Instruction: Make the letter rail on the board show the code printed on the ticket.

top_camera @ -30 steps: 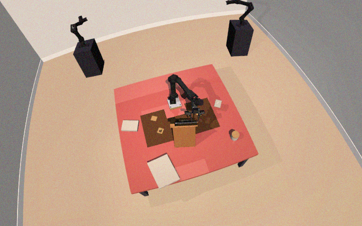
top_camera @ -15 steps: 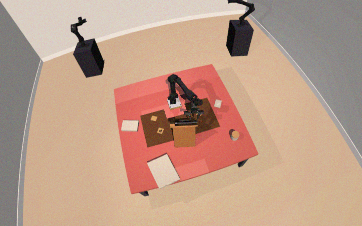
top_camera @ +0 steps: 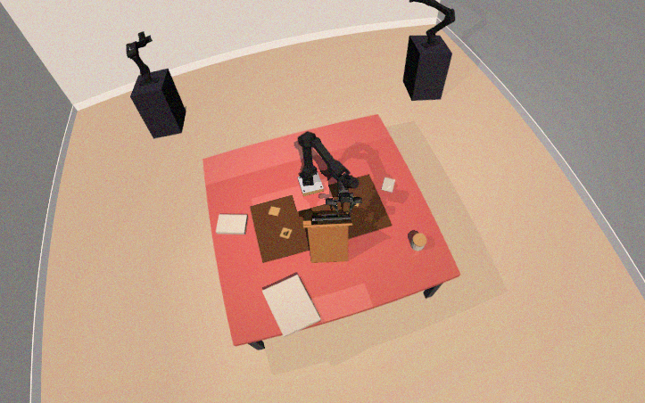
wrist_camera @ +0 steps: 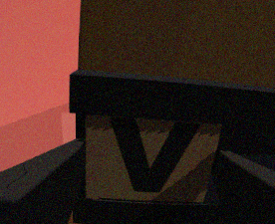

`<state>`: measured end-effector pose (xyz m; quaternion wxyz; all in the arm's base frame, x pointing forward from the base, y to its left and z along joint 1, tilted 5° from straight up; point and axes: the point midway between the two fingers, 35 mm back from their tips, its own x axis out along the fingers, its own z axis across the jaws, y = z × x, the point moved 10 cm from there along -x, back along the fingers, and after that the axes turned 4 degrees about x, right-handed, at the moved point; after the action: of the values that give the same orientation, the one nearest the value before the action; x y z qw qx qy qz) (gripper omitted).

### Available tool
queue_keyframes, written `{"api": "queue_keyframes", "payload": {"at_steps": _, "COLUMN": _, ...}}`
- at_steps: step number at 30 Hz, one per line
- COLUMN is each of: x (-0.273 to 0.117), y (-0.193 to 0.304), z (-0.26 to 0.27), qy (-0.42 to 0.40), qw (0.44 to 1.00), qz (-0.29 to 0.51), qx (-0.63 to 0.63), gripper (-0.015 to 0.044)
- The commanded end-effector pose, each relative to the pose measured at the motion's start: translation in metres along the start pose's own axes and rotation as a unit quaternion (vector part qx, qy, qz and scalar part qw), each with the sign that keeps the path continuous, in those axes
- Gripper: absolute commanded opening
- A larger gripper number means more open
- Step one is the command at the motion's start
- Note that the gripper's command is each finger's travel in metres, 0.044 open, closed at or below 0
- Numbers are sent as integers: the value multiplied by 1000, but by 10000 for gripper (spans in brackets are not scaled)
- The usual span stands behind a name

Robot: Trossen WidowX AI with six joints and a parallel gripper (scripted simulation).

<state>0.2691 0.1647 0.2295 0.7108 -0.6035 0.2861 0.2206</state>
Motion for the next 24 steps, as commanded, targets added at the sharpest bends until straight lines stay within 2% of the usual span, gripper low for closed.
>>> {"api": "queue_keyframes", "payload": {"at_steps": 1, "x": 0, "y": 2, "z": -4, "qy": -1, "qw": 1000, "qz": 3, "qx": -2, "gripper": 0}}
{"api": "queue_keyframes", "payload": {"at_steps": 24, "x": 0, "y": 2, "z": -23, "qy": -1, "qw": 1000, "qz": 2, "qx": -3, "gripper": 0}}
